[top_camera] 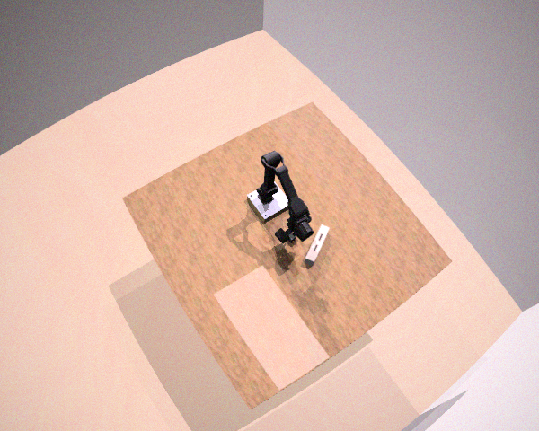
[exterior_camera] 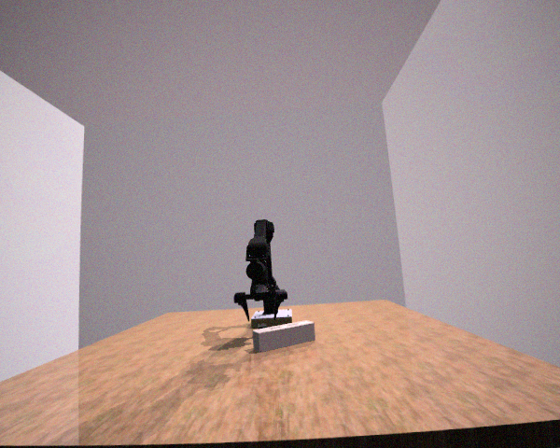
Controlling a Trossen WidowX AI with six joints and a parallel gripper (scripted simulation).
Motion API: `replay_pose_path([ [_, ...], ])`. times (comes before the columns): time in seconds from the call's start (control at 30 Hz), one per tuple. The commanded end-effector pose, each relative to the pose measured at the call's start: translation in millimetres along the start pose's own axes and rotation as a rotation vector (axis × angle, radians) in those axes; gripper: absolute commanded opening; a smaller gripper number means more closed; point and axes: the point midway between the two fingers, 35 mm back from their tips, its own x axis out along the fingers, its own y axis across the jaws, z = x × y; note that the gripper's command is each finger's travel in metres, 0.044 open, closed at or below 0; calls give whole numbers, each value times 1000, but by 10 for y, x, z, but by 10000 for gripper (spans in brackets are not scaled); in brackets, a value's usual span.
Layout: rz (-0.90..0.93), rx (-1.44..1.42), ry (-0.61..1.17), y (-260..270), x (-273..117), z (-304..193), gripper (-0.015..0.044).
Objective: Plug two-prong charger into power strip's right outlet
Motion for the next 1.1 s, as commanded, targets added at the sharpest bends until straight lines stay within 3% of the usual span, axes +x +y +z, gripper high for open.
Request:
replay_pose_path([
  [0.0,0,3,13,-1,74,-28,440],
  [1.07,0,3,14,-3,517,-14,440],
])
